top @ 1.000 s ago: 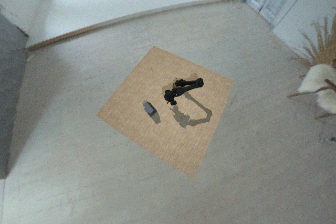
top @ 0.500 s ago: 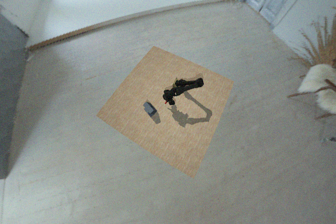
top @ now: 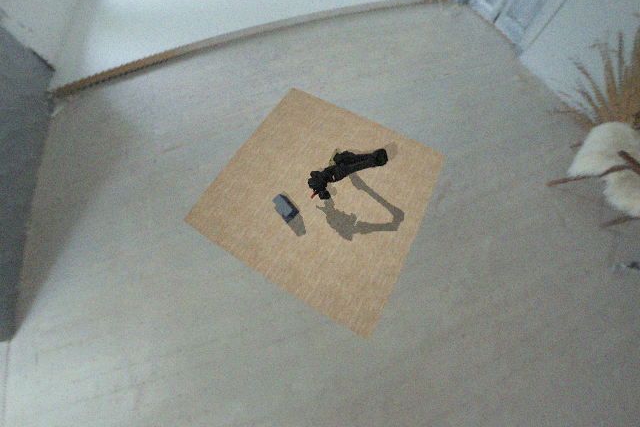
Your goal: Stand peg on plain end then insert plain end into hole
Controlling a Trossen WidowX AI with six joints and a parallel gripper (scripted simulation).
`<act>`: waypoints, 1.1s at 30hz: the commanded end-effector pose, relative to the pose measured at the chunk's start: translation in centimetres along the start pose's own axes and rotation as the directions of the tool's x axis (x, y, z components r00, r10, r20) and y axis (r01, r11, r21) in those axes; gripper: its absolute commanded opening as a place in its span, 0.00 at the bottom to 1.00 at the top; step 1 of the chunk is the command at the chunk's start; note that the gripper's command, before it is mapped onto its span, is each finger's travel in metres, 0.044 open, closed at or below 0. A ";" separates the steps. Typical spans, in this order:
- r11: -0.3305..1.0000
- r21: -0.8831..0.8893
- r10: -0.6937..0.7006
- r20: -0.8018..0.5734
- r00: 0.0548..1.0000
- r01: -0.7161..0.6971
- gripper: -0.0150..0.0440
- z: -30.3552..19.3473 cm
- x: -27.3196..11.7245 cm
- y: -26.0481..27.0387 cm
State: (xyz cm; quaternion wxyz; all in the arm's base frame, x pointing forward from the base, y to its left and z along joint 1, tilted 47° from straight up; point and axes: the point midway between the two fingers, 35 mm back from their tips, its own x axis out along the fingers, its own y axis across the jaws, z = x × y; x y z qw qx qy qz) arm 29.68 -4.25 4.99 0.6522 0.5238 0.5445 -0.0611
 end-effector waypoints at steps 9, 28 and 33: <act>0.999 0.039 0.016 0.053 0.998 -0.018 0.25 0.7 0.5 -0.7; 0.993 0.093 0.052 0.144 0.988 -0.066 0.25 1.9 1.1 -1.6; 0.991 0.107 0.062 0.167 0.984 -0.080 0.25 2.2 1.2 -1.8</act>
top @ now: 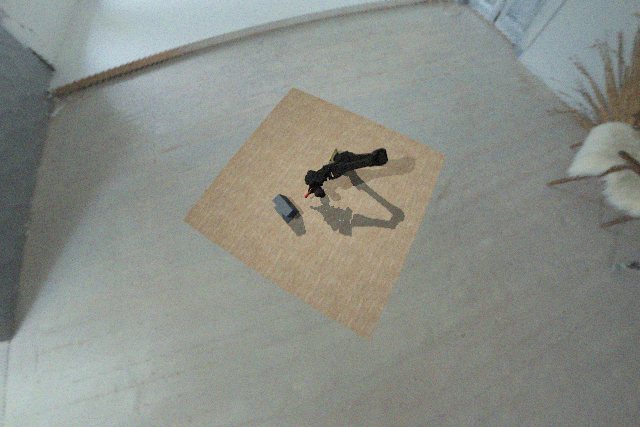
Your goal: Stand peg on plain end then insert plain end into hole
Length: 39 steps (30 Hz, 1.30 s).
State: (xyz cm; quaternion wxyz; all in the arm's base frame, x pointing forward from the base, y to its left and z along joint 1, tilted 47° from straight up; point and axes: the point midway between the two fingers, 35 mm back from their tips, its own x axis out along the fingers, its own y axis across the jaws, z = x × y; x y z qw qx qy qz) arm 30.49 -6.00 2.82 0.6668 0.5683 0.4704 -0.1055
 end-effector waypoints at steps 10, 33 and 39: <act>0.999 0.043 0.027 0.055 0.998 -0.029 0.25 0.6 0.3 -0.6; 0.989 0.108 0.088 0.157 0.984 -0.105 0.25 1.5 0.4 -1.4; 0.984 0.123 0.104 0.182 0.978 -0.128 0.25 1.7 0.4 -1.6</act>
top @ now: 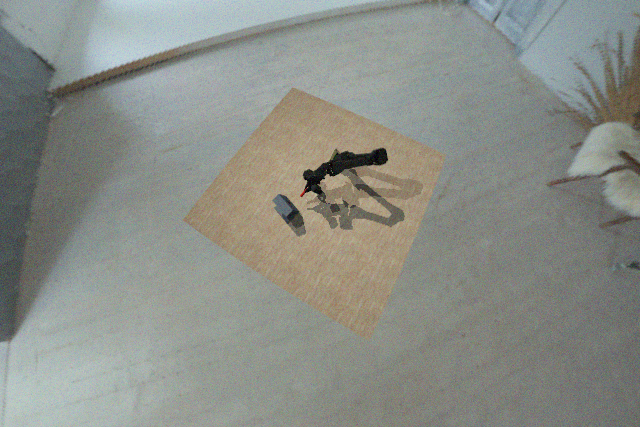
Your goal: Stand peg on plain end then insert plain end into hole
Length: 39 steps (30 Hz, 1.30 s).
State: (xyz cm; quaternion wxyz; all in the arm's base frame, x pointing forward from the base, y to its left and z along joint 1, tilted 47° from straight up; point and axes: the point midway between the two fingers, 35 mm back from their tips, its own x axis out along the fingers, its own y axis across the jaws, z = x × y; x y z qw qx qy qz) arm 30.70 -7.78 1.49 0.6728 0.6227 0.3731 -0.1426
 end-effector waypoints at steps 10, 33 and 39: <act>0.998 0.044 0.037 0.050 0.998 -0.039 0.25 0.3 -0.1 -0.4; 0.990 0.094 0.097 0.121 0.988 -0.109 0.25 1.1 0.0 -0.5; 0.987 0.103 0.110 0.136 0.985 -0.124 0.25 1.4 0.4 -0.4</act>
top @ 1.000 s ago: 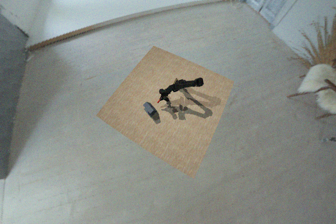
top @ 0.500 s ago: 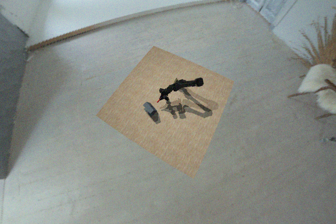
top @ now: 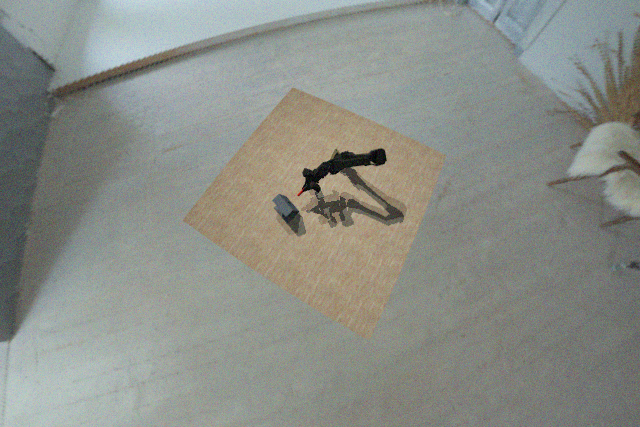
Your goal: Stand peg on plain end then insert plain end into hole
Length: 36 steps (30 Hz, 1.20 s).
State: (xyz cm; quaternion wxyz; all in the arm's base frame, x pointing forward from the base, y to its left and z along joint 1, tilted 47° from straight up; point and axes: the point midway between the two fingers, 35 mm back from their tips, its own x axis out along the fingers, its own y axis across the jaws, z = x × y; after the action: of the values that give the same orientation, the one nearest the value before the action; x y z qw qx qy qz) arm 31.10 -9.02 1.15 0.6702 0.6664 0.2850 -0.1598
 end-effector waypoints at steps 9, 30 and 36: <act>0.999 0.028 0.020 0.025 0.999 -0.021 0.25 0.4 0.9 0.0; 0.995 0.067 0.074 0.068 0.995 -0.078 0.25 0.8 2.3 0.3; 0.994 0.065 0.082 0.074 0.994 -0.087 0.25 0.8 2.4 0.3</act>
State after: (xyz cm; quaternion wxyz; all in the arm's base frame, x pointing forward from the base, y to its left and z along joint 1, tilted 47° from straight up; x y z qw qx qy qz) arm 33.35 -9.45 0.19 0.6654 0.6924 0.2278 -0.1614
